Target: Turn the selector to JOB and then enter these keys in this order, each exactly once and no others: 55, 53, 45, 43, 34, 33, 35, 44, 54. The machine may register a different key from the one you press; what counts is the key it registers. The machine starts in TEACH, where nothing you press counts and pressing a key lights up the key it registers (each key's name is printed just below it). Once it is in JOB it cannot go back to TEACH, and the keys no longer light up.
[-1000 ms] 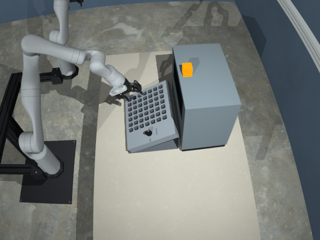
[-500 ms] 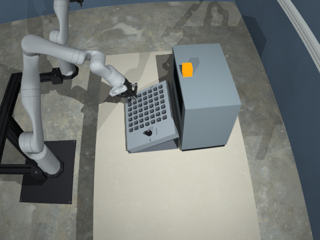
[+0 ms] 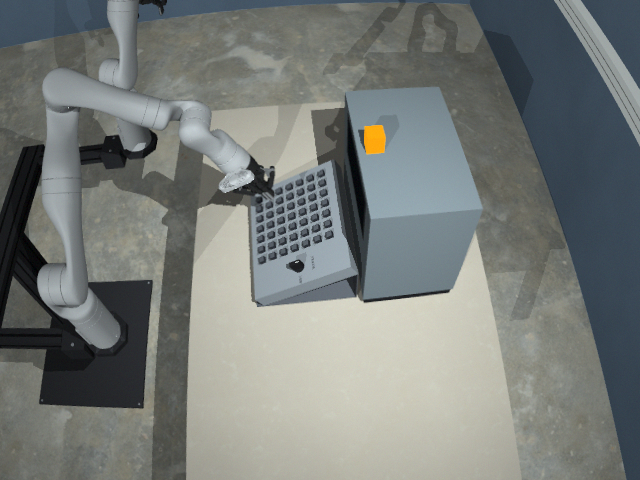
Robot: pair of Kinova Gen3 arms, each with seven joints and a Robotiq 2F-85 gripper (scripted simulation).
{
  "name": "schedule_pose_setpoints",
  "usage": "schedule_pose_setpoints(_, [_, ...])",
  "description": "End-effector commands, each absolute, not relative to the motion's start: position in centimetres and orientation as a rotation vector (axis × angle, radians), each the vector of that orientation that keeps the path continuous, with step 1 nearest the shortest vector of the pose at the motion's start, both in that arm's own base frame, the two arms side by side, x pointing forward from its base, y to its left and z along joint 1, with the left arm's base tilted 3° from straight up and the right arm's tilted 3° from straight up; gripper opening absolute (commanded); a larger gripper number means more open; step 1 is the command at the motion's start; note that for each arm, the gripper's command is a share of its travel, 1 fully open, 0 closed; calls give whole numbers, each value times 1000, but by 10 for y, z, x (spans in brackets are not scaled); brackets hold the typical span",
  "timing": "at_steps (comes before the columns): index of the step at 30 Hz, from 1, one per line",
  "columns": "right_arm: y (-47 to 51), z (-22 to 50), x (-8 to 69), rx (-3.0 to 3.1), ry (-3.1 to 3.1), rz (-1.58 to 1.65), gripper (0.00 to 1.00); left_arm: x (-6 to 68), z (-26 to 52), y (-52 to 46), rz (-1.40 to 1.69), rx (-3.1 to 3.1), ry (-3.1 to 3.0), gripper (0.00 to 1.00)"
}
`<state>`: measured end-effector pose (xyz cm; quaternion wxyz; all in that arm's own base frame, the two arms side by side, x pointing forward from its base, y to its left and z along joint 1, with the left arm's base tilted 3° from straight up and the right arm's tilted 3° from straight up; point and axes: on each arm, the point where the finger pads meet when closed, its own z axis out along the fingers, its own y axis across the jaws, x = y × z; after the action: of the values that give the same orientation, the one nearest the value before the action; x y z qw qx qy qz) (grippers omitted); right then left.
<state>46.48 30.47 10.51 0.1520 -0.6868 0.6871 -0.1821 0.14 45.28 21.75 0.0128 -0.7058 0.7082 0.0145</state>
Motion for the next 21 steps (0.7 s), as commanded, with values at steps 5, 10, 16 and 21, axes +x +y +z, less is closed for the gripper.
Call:
schedule_pose_setpoints(5, [304,93,472,-1969,1971,-522,99,1,218,453,47,-2198,2206,1000])
schedule_pose_setpoints(10, [303,72,483,-1969,1971,-522,99,1,218,453,47,-2198,2206,1000])
schedule_pose_setpoints(16, [302,44,497,-1969,1971,-522,99,1,218,453,47,-2198,2206,1000])
schedule_pose_setpoints(21, [302,43,498,-1969,1971,-522,99,1,218,453,47,-2198,2206,1000])
